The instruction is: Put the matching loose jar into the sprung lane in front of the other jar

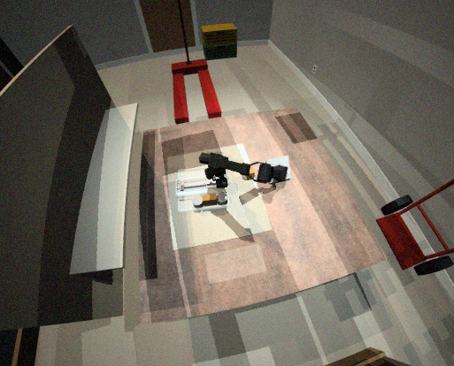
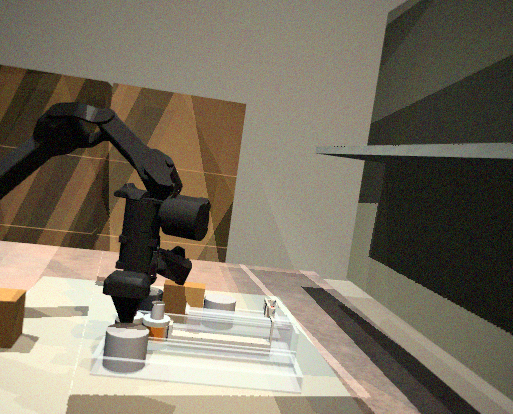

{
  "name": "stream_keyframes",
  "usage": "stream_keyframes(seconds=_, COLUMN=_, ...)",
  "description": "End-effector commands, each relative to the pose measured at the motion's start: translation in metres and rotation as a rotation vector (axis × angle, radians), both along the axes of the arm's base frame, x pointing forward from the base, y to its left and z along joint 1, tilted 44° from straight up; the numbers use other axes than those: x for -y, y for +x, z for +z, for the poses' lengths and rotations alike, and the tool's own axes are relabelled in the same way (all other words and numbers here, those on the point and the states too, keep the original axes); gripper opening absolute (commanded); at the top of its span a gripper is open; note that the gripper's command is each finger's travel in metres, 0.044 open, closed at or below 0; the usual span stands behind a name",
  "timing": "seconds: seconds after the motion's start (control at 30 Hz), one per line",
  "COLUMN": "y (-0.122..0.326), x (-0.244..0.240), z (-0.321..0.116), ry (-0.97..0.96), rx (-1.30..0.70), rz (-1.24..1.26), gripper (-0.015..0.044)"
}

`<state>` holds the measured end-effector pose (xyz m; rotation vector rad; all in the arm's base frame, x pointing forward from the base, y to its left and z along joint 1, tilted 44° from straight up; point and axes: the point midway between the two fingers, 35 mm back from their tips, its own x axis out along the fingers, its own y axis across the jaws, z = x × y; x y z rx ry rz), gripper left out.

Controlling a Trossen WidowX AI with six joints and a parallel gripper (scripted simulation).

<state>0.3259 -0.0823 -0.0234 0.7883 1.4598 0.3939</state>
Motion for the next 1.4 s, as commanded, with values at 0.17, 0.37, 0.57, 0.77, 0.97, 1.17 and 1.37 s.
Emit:
stream_keyframes(seconds=0.17, y=0.0004, x=-0.0011, z=0.0007, ry=0.003, rx=0.012, rz=0.001, gripper=0.0000)
stream_keyframes(seconds=0.37, y=-0.0006, x=-0.0013, z=0.0007, ry=0.003, rx=0.011, rz=0.001, gripper=0.0000)
stream_keyframes(seconds=0.57, y=-0.0036, x=-0.0008, z=0.0000, ry=0.003, rx=0.011, rz=0.001, gripper=0.0000)
stream_keyframes(seconds=0.77, y=-0.0036, x=-0.0008, z=0.0000, ry=0.003, rx=0.011, rz=0.001, gripper=0.0000)
stream_keyframes(seconds=0.97, y=-0.0031, x=-0.0006, z=-0.0002, ry=0.003, rx=0.011, rz=0.001, gripper=0.0053)
stream_keyframes(seconds=1.17, y=-0.0031, x=-0.0006, z=-0.0002, ry=0.003, rx=0.011, rz=0.001, gripper=0.0210)
stream_keyframes(seconds=1.37, y=-0.0032, x=0.0000, z=0.0004, ry=0.003, rx=0.011, rz=0.000, gripper=0.0305)
